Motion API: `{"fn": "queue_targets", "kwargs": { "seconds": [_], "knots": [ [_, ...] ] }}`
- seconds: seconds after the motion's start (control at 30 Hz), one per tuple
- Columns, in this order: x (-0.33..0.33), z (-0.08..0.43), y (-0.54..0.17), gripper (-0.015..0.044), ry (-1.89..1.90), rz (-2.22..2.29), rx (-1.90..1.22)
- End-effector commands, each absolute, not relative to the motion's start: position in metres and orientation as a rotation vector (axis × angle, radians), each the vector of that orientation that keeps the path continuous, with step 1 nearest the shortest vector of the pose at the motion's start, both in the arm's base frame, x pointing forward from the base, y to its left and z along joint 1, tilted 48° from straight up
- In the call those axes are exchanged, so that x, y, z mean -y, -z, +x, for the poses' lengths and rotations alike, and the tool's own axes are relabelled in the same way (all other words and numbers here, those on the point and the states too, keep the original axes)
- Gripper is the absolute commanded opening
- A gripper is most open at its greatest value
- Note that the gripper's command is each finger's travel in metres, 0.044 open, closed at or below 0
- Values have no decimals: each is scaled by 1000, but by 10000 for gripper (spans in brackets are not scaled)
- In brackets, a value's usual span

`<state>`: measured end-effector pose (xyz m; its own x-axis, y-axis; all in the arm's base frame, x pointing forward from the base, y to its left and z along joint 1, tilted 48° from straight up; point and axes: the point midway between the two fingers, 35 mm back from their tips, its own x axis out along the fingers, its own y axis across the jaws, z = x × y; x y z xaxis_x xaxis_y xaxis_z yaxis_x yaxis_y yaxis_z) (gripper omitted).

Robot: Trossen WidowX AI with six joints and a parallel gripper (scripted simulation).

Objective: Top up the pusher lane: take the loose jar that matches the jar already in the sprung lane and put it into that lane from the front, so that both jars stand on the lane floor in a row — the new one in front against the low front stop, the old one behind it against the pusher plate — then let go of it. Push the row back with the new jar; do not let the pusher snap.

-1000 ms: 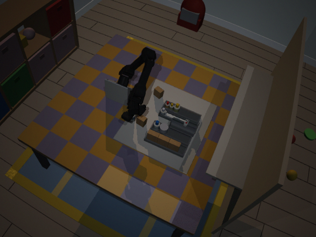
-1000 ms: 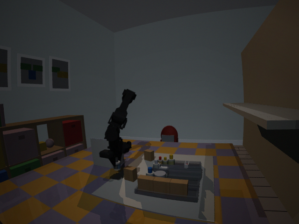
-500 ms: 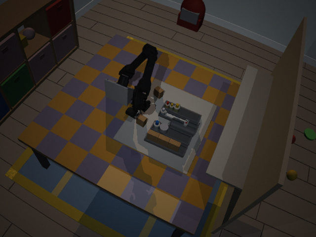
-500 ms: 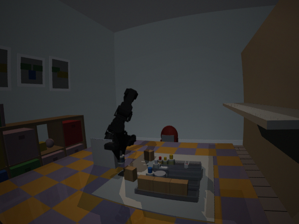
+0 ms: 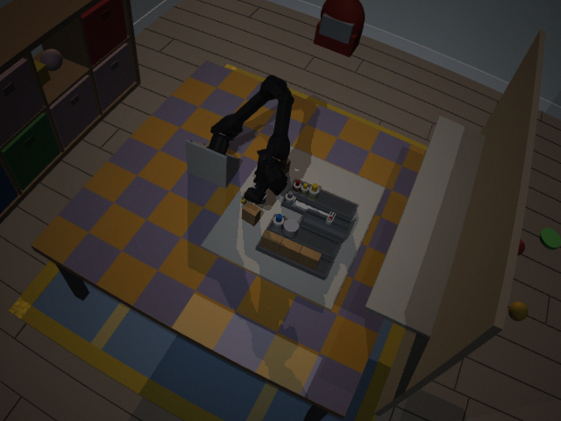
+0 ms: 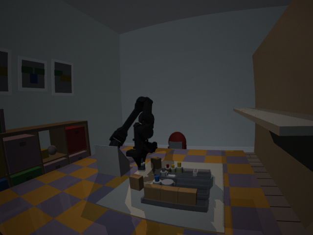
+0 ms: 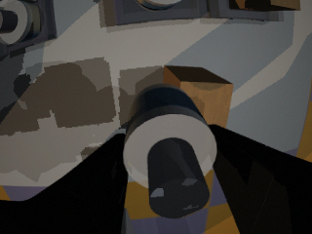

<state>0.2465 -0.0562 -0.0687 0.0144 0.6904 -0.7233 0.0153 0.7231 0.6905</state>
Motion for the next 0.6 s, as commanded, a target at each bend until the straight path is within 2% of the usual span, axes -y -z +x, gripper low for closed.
{"fn": "queue_targets", "kwargs": {
  "seconds": [0.0,0.57],
  "knots": [
    [39,257,59,0,-584,619,-1474],
    [-44,285,15,0,-656,642,-1461]
  ]
}}
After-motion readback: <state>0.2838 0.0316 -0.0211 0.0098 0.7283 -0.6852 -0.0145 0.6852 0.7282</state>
